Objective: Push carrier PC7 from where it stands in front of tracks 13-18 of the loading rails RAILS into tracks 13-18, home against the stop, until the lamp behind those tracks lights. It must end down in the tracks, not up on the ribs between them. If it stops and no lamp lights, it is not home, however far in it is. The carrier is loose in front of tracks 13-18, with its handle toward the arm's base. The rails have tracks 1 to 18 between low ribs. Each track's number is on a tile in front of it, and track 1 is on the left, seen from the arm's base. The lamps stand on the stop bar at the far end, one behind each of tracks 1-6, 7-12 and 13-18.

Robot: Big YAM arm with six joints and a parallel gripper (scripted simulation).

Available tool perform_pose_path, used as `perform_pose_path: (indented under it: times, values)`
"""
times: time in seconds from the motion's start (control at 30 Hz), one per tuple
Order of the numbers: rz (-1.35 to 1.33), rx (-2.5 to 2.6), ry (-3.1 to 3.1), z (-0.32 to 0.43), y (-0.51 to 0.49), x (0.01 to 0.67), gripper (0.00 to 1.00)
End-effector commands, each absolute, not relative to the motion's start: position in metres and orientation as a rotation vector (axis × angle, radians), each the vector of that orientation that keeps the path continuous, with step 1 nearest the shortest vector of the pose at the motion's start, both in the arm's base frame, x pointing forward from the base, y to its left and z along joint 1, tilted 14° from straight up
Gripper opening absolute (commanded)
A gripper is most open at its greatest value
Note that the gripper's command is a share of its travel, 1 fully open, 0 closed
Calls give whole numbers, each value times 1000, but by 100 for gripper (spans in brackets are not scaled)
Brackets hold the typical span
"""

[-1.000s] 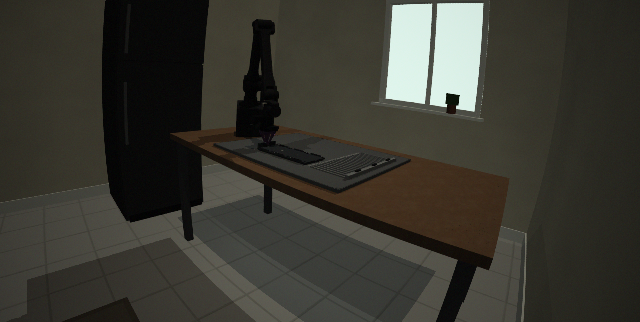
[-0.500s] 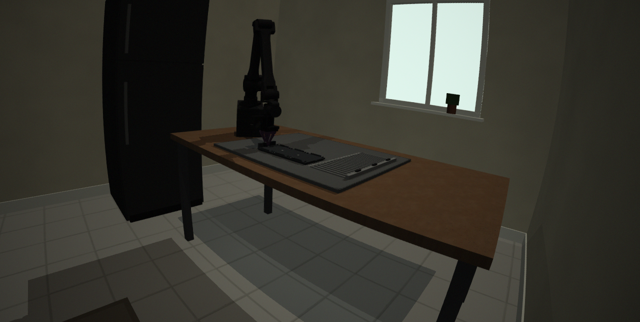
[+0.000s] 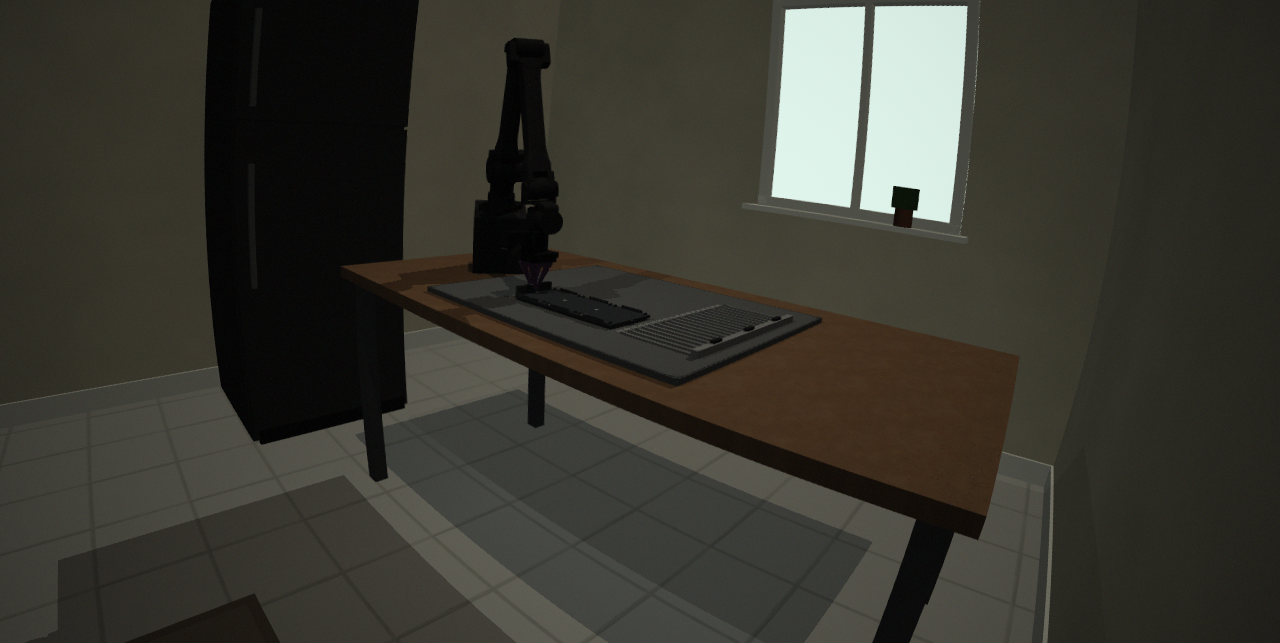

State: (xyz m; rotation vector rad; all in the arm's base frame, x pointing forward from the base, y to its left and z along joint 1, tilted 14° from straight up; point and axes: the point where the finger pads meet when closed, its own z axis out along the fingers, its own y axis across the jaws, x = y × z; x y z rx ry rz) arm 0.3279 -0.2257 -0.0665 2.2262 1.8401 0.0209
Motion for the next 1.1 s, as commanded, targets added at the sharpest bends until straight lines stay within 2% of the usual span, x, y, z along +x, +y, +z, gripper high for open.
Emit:
perform_pose_path:
  times: [0.0, 1.07]
  values:
    - [35, 2232, 1830, -69, -217, 332, 0]
    - [36, 2228, 1827, -62, -225, 354, 0]
